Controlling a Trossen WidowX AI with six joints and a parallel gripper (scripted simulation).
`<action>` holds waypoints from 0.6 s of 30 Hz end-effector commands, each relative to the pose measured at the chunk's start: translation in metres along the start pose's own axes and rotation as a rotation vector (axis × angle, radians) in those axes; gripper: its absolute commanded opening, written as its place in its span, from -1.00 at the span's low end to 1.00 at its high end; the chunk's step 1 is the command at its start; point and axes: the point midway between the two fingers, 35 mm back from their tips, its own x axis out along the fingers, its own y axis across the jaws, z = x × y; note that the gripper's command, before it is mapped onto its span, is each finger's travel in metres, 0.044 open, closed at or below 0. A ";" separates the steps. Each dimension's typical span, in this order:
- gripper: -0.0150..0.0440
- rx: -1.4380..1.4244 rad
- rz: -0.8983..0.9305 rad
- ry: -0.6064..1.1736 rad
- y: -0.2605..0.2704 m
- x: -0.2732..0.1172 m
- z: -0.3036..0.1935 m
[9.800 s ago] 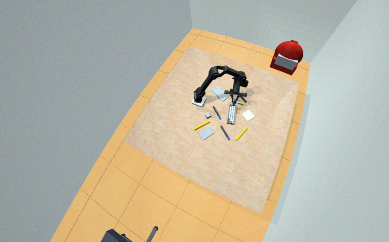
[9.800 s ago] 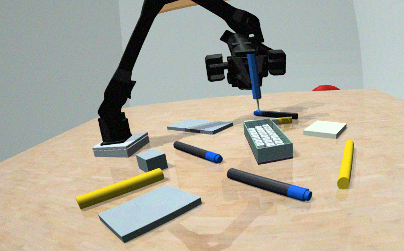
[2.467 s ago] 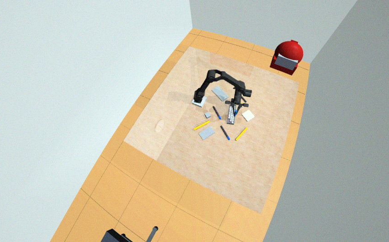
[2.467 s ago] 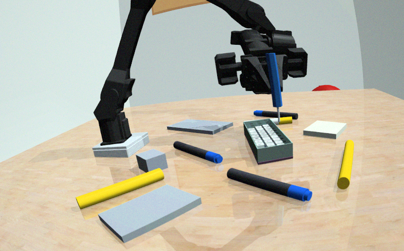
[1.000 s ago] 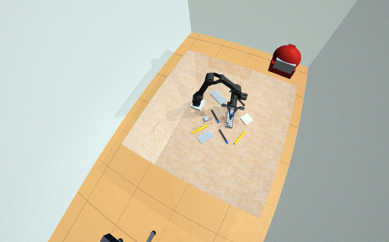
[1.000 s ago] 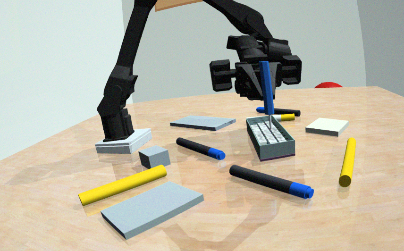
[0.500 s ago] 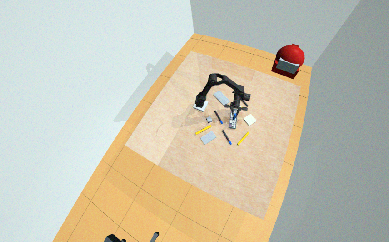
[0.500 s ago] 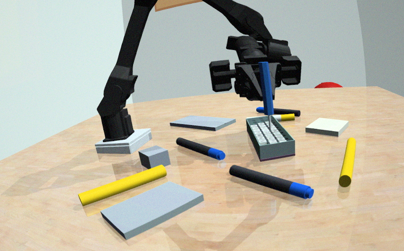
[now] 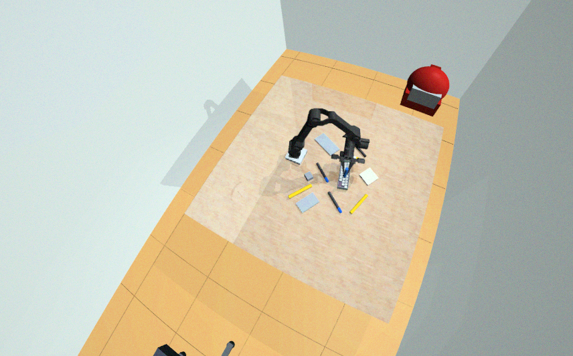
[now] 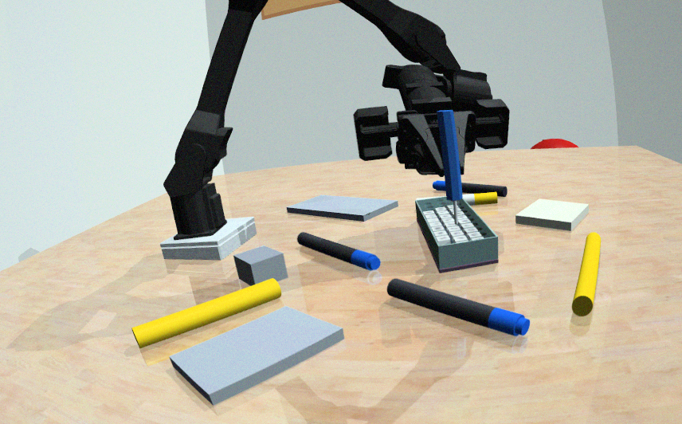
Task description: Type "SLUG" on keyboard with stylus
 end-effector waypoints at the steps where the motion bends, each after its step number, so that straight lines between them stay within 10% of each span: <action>1: -0.22 0.004 0.001 -0.005 0.000 0.001 0.003; 18: -0.22 0.004 0.001 -0.005 0.000 0.004 0.008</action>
